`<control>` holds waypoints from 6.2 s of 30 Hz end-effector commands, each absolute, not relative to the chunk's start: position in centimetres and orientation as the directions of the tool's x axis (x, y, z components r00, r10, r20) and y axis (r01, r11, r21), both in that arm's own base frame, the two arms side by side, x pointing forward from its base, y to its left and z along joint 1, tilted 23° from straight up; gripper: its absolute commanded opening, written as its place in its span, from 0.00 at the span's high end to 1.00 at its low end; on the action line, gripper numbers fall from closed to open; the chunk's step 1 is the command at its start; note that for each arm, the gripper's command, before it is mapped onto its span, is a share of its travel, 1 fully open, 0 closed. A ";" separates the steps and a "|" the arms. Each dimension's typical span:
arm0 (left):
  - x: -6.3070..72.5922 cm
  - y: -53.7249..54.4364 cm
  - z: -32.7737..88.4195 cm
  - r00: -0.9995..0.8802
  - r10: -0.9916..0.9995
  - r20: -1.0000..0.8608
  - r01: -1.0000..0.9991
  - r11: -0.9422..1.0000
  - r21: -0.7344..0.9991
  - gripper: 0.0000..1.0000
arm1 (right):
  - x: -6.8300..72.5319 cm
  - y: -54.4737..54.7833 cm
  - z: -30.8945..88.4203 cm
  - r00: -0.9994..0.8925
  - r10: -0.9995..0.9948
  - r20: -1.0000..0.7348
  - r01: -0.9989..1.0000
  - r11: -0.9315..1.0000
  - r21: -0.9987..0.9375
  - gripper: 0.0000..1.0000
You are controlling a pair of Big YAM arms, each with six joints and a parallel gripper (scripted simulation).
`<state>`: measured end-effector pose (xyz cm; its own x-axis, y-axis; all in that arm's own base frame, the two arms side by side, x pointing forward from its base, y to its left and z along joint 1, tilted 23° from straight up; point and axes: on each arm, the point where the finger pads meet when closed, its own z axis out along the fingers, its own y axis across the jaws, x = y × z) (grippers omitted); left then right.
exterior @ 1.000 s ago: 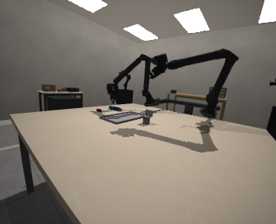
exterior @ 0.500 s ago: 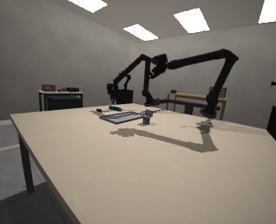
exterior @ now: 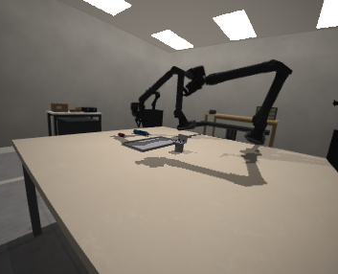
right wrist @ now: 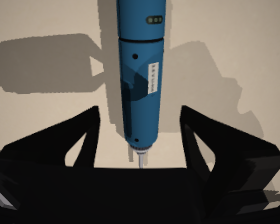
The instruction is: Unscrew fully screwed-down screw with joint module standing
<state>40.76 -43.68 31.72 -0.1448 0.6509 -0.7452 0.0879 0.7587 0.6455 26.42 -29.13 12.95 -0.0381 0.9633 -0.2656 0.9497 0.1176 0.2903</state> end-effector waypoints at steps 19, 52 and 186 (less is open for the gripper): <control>40.9 -44.2 33.7 -0.128 0.624 -0.771 0.077 0.781 0.619 0.14 | 26.5 -29.1 12.2 -0.030 0.969 -0.246 0.953 0.102 0.285 0.35; 45.8 -45.8 29.6 -0.099 0.834 -0.543 0.324 0.543 0.775 0.14 | 26.5 -29.1 12.2 -0.030 0.969 -0.246 0.953 0.102 0.285 0.35; 48.0 -38.1 16.3 0.452 0.416 -0.789 0.808 -0.566 0.164 0.14 | 26.5 -29.1 12.2 -0.030 0.969 -0.246 0.953 0.102 0.285 0.35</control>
<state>47.96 -36.21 15.47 0.4087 0.4520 -0.7929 0.8393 -0.5275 0.1318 26.43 -29.13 12.95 -0.0381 0.9633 -0.2655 0.9497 0.1176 0.2903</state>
